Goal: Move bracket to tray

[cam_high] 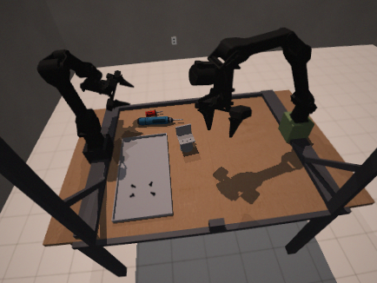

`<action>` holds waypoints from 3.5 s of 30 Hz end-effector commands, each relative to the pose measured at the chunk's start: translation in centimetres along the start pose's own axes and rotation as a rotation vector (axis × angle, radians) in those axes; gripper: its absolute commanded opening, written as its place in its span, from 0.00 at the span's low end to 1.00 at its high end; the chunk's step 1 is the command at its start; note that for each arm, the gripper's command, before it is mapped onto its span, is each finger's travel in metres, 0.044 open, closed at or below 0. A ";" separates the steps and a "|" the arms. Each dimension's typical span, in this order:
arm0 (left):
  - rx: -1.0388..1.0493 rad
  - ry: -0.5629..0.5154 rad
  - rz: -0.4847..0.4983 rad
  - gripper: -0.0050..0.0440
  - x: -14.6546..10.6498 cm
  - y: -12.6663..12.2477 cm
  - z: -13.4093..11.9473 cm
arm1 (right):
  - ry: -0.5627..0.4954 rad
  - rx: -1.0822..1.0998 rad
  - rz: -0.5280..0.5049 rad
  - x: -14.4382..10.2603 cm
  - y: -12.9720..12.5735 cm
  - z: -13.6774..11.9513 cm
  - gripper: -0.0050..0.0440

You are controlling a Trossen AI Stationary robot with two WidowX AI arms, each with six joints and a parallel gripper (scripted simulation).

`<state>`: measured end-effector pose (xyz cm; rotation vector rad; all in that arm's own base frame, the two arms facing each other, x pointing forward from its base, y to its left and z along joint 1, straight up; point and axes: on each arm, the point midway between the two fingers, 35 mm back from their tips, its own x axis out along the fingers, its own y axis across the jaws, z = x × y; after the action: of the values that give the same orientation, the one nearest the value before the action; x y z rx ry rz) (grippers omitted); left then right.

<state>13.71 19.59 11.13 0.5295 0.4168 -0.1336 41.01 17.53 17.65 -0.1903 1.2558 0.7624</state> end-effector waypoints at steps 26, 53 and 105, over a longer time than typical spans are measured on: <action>-0.019 0.213 -0.073 1.00 5.8 -3.7 5.6 | -0.514 0.238 -0.456 -15.1 -1.8 -11.3 1.00; -0.397 0.601 -0.172 1.00 17.4 -10.0 16.6 | -0.735 0.348 -0.632 -17.2 -1.8 -17.4 1.00; -0.632 1.056 -0.193 0.37 24.6 -10.5 17.1 | -0.740 0.341 -0.632 -17.5 -1.7 -17.2 1.00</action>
<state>38.87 0.60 9.24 -0.0849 1.4344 0.0818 26.77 0.06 26.67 -0.0112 0.5586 0.0358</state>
